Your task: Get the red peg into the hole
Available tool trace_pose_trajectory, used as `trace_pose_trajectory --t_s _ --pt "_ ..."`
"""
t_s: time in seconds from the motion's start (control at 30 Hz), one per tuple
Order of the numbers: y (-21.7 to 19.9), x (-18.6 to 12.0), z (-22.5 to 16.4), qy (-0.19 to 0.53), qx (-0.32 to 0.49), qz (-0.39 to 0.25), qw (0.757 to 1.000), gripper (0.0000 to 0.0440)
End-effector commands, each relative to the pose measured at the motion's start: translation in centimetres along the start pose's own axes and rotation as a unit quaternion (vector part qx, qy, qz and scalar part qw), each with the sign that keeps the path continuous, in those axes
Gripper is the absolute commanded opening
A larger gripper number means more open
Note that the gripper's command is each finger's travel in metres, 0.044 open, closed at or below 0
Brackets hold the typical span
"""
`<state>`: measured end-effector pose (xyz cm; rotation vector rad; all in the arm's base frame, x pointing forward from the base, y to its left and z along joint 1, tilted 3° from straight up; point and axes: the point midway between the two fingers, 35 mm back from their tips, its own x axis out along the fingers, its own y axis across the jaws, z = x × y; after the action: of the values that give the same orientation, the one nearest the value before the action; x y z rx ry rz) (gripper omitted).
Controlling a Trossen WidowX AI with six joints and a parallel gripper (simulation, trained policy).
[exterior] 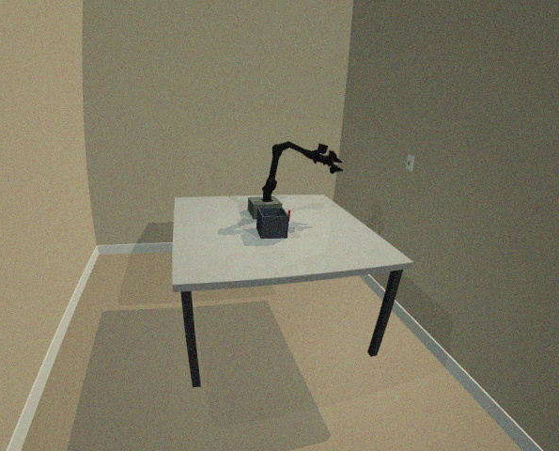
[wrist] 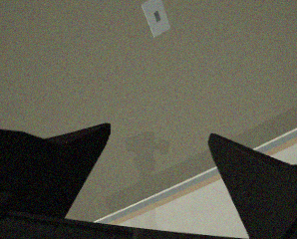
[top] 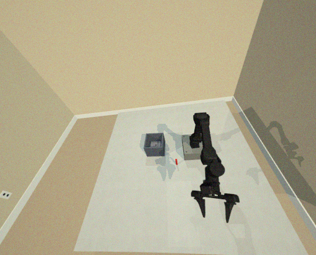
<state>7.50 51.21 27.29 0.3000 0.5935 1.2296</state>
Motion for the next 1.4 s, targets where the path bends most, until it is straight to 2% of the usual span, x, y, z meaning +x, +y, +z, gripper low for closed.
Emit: trace_pose_trajectory --t_s 0.0,0.33,0.67,1.0,1.37 --pt "-2.7 -0.6 0.9 0.004 0.044 -0.041 0.998 0.0440" --pt "-11.2 -3.2 2.0 0.020 0.161 -0.168 0.972 0.0440" --pt "-18.9 -7.3 1.3 0.032 0.272 -0.292 0.917 0.0440" --pt "-24.8 -12.6 -1.0 0.044 0.377 -0.403 0.832 0.0440" --pt "-28.4 -19.3 -4.7 0.052 0.489 -0.503 0.710 0.0440"
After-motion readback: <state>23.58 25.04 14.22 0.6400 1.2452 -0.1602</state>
